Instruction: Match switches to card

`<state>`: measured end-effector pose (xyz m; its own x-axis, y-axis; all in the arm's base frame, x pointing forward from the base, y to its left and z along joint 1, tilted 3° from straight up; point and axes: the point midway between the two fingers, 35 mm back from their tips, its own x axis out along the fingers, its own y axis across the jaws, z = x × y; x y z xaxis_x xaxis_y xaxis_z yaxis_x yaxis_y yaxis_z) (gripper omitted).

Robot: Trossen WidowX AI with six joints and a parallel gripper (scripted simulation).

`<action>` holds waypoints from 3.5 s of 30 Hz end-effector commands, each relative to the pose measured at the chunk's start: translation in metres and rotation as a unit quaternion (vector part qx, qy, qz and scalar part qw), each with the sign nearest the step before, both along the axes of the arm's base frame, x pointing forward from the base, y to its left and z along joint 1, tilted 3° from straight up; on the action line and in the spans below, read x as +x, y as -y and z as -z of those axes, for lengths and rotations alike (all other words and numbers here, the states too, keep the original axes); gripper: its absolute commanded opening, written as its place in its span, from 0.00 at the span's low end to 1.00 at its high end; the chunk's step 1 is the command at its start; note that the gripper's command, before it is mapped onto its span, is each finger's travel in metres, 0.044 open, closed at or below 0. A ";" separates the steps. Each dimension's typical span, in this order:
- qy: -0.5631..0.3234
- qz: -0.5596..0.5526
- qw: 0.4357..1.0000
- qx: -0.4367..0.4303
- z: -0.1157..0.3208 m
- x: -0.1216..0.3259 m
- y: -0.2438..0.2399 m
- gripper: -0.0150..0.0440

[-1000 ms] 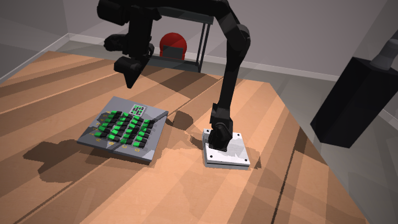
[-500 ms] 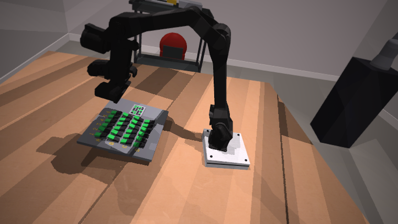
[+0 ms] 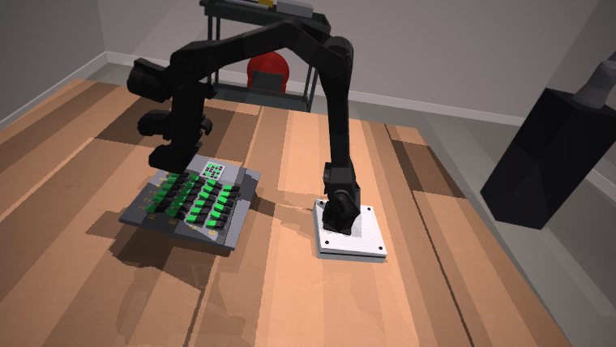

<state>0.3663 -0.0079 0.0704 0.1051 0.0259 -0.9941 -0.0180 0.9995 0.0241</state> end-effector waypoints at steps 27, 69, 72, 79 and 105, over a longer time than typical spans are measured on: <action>-0.002 0.002 1.000 0.002 0.018 0.000 -0.001 0.25; -0.002 0.002 1.000 0.002 0.023 0.000 -0.001 0.25; -0.002 0.002 1.000 0.002 0.023 0.000 -0.001 0.25; -0.002 0.002 1.000 0.002 0.024 0.000 -0.001 0.25; -0.009 0.002 1.000 0.001 -0.022 -0.002 0.024 0.25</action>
<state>0.3643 -0.0320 0.1061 0.0826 0.0240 -0.9963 -0.0048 0.9997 0.0237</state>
